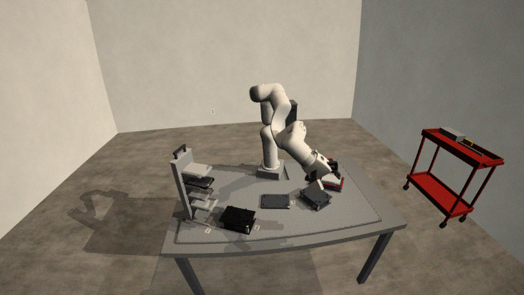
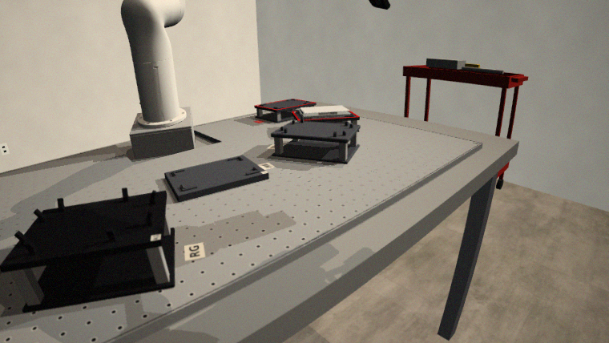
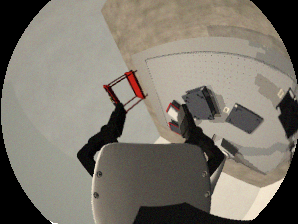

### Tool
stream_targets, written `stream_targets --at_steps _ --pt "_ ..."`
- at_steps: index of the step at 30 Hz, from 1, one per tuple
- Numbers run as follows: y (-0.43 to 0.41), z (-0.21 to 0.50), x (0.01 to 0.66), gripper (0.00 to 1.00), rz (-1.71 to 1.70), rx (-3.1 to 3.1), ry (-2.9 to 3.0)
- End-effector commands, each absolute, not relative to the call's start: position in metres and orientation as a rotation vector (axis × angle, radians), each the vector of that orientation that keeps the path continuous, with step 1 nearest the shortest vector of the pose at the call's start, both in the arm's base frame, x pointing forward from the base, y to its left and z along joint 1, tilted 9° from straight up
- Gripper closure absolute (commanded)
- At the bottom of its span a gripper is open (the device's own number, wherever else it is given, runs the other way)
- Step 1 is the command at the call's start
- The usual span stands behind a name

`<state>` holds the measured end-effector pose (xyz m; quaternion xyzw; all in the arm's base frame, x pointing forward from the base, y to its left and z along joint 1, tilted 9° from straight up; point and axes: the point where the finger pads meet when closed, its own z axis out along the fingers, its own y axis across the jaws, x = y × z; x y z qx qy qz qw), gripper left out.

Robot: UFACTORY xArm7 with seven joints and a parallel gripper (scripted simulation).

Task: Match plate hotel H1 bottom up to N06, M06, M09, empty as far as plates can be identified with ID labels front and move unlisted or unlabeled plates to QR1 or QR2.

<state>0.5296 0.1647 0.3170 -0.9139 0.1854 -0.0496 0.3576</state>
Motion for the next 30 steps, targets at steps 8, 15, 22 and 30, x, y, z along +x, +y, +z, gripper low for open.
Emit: stream_targets --at_steps 8,15,22,30 --pt "0.124 0.308 0.529 0.0 -0.079 -2.384 0.752" --pt "0.099 0.302 0.527 0.0 -0.058 -2.383 0.895" --pt "0.067 0.296 0.524 0.0 -0.035 -2.365 1.128" --pt "0.046 0.292 0.521 0.0 -0.029 -2.347 1.246"
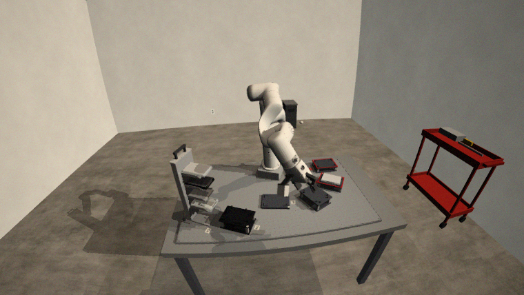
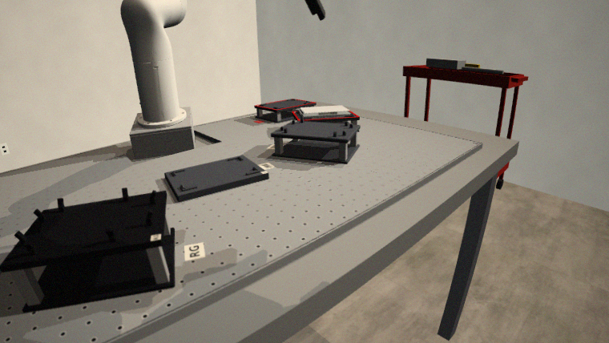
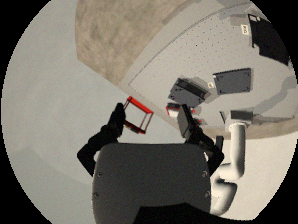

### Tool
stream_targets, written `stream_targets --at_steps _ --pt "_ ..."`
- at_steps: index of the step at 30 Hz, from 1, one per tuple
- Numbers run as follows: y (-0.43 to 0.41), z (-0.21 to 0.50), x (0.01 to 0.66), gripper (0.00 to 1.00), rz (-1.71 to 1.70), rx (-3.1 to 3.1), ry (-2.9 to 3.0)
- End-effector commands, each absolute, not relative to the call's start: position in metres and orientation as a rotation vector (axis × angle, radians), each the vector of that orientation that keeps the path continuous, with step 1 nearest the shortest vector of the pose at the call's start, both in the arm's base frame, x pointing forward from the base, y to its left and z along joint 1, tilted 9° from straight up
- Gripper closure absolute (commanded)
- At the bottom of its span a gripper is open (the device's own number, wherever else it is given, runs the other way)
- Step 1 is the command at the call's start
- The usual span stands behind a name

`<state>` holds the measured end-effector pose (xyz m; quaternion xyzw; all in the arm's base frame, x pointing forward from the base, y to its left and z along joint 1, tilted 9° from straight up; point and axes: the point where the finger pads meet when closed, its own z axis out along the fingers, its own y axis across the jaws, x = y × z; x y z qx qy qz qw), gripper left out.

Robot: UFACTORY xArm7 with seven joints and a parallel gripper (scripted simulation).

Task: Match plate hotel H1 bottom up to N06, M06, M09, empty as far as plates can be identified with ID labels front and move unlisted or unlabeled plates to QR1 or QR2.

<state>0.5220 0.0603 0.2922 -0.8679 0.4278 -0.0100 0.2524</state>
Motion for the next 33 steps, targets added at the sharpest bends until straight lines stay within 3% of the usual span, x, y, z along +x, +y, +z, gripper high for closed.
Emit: stream_targets --at_steps 1,33 --pt "0.041 0.291 0.52 0.0 -0.027 -2.338 1.289" --pt "-0.074 0.276 0.492 0.0 -0.073 -2.039 2.069"
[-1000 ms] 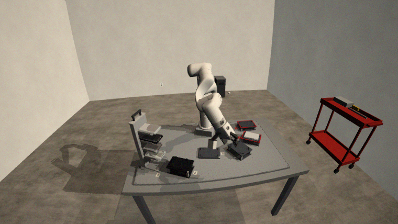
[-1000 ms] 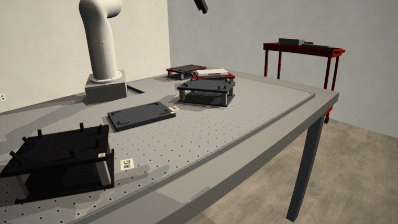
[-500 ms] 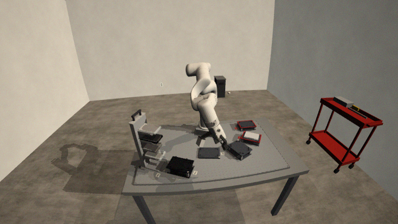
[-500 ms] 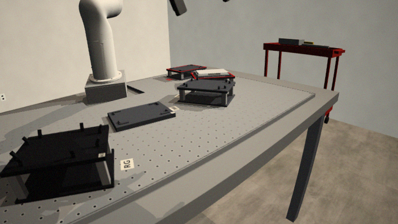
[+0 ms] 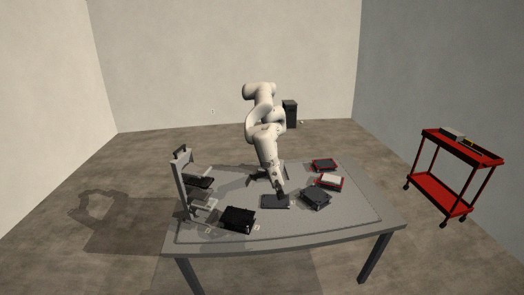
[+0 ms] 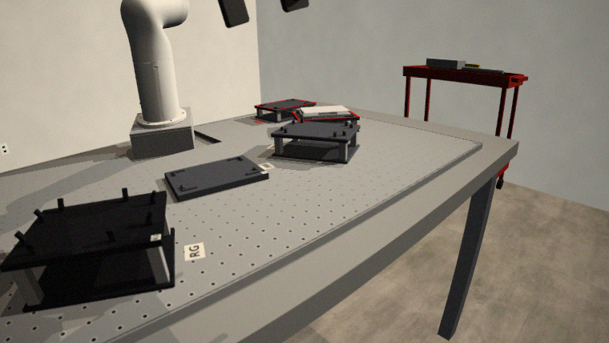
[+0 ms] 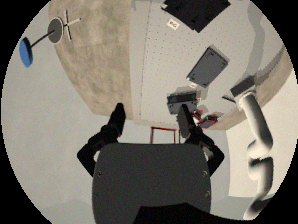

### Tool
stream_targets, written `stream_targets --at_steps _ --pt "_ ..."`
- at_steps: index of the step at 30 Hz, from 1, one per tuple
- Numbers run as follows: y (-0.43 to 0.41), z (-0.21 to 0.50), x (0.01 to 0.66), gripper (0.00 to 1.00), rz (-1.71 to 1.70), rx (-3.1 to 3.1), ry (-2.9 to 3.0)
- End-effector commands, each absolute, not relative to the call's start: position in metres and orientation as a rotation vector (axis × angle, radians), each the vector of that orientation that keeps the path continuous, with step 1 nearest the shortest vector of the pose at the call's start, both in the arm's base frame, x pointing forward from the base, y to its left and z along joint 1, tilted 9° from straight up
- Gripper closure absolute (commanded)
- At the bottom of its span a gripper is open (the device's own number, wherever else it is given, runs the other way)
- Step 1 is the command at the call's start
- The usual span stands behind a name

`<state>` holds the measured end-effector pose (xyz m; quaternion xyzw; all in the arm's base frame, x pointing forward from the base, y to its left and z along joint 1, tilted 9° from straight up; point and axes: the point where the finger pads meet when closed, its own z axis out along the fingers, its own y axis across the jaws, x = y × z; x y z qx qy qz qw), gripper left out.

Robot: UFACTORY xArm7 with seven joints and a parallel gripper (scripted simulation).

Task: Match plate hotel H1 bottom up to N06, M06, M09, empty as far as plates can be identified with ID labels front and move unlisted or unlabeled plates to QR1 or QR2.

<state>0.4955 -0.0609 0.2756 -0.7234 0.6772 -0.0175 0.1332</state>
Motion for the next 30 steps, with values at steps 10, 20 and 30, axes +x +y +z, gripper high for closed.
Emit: stream_targets --at_steps 10,20,30 --pt "-0.112 0.274 0.479 0.0 -0.117 -1.891 2.288" --pt "-0.146 0.274 0.465 0.0 -0.176 -1.715 2.492" --pt "-0.163 0.274 0.457 0.0 -0.211 -1.618 2.587"
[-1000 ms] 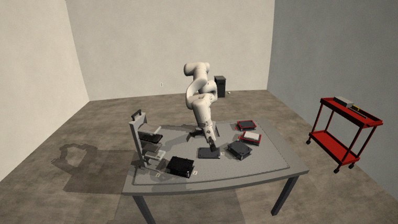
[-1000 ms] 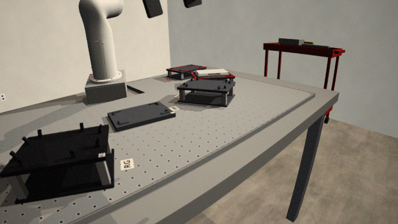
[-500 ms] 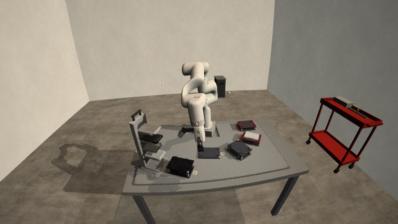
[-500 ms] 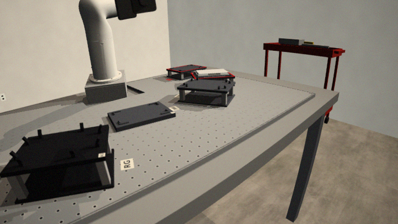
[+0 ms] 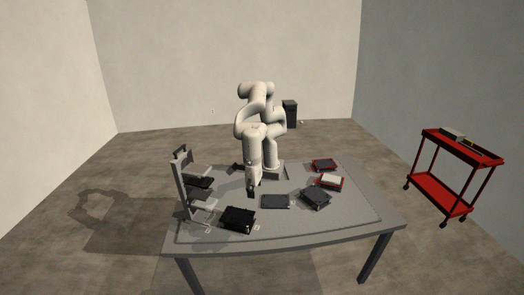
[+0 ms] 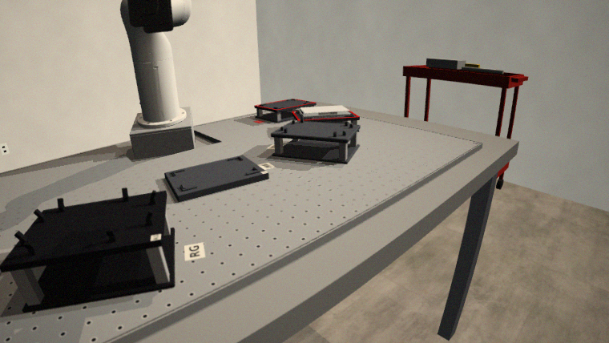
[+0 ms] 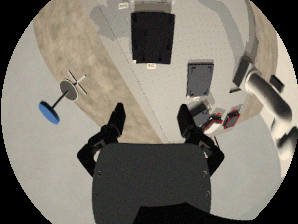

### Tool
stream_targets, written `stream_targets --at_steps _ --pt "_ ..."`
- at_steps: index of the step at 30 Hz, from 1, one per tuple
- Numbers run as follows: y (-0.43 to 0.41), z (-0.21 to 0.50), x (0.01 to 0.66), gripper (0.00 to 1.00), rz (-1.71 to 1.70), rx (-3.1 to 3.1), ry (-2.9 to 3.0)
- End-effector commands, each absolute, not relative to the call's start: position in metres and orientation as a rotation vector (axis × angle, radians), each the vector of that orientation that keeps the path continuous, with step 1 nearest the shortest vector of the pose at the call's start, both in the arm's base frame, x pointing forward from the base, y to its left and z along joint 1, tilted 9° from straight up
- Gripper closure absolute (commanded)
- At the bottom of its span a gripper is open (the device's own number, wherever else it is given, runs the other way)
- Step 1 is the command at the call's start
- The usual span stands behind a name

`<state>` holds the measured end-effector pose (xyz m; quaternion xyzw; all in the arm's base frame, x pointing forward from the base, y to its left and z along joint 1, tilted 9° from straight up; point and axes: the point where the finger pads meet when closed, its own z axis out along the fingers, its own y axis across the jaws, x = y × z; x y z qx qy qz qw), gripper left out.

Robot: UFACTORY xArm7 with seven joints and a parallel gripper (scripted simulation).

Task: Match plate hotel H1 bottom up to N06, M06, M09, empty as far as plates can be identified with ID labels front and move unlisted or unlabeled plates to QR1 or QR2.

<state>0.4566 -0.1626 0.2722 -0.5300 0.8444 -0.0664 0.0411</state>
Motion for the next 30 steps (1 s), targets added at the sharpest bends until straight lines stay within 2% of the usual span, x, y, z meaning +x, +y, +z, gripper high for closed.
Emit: stream_targets --at_steps 1,30 --pt "-0.163 0.2739 0.4572 0.0 -0.211 -1.618 2.587" --pt "-0.1623 0.2838 0.4558 0.0 -0.211 -1.618 2.587"
